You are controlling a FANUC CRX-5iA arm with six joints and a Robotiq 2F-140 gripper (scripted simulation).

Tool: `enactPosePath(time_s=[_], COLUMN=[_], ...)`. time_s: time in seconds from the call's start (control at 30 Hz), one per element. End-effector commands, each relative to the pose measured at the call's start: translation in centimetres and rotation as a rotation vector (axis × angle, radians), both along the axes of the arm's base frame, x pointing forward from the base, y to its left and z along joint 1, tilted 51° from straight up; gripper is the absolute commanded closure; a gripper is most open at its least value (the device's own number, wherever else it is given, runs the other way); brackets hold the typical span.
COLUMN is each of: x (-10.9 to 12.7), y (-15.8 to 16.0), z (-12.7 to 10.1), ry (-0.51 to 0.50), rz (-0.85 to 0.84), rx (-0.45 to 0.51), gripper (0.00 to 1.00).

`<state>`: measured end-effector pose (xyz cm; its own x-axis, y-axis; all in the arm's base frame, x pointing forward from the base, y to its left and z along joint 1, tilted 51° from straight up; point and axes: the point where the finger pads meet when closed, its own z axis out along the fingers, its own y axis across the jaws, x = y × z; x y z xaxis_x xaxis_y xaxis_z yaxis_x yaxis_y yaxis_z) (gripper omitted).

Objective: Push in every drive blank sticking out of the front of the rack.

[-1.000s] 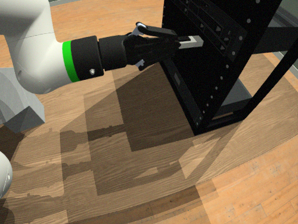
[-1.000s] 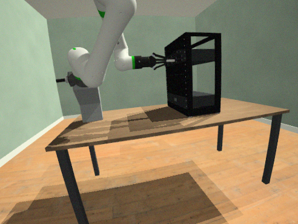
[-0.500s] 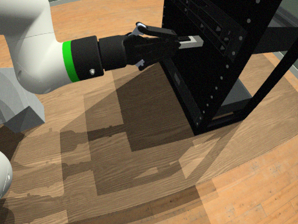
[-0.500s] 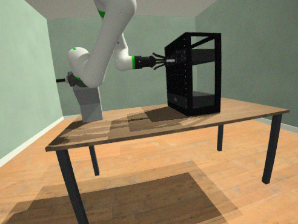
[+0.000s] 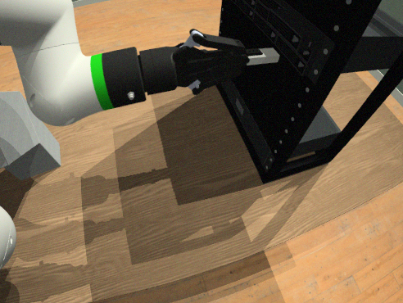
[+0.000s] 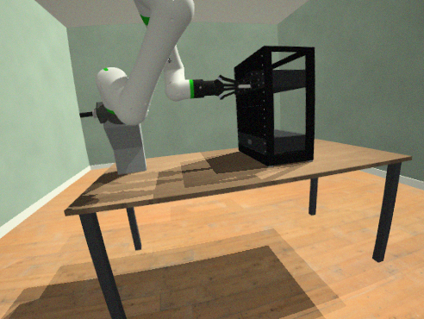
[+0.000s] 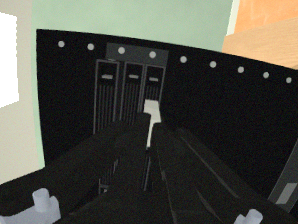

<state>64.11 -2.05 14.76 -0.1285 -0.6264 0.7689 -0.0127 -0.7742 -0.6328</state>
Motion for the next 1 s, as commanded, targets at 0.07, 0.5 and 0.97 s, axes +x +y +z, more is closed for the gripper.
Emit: enactPosePath(time_s=[0.07,0.5,0.97], x=[0.1,1.0,1.3], y=[0.1,0.0,0.0], z=[0.0,0.1,0.2], ry=[-0.001,-0.001,-0.001], rz=[0.001,0.001,0.001], rx=[0.000,0.000,0.000], gripper=[0.90,0.90,0.90])
